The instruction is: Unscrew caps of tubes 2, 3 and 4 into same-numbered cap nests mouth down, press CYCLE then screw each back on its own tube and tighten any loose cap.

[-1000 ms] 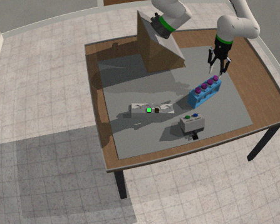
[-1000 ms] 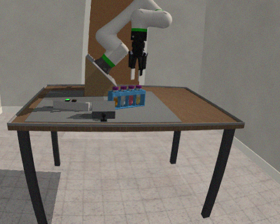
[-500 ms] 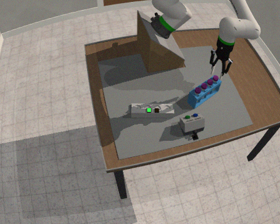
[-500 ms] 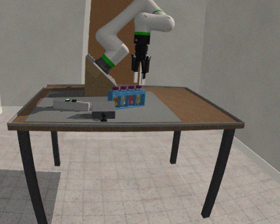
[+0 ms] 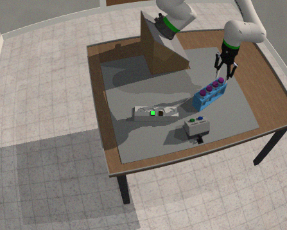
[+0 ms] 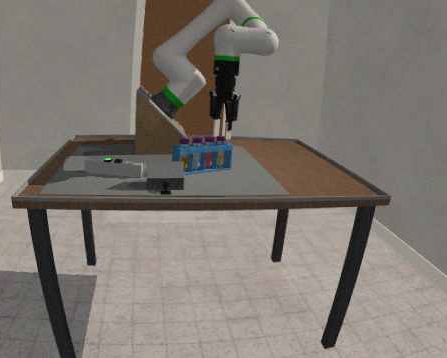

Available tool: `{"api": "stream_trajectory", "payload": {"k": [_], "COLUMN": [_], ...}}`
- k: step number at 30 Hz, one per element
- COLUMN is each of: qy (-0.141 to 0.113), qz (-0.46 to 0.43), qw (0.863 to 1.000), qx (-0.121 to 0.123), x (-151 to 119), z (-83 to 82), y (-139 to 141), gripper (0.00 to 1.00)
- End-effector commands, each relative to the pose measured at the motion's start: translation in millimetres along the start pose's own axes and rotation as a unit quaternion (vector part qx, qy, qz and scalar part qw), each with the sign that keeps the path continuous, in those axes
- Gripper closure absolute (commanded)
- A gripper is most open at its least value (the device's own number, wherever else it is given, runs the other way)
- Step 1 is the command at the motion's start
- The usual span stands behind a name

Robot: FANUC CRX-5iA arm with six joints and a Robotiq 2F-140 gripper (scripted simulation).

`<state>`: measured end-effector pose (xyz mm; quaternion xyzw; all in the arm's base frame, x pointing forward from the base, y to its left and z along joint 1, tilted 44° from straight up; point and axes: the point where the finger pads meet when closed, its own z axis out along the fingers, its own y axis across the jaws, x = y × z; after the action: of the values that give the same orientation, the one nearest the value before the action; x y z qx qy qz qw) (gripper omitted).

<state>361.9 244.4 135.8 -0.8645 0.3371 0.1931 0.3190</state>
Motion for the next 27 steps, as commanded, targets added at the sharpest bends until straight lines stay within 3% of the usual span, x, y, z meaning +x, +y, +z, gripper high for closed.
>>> {"api": "stream_trajectory", "payload": {"k": [1, 21, 22, 27], "qy": [0.000, 0.000, 0.000, 0.000], "qz": [0.000, 0.000, 0.000, 0.000], "qw": [1.000, 1.000, 1.000, 1.000], "qx": [0.000, 0.000, 0.000, 0.000], "x": [0.2, 0.2, 0.2, 0.2], "z": [0.5, 8.0, 8.0, 8.0], "y": [-0.1, -0.1, -0.1, -0.1], "gripper": [0.65, 0.65, 1.00, 1.00]}}
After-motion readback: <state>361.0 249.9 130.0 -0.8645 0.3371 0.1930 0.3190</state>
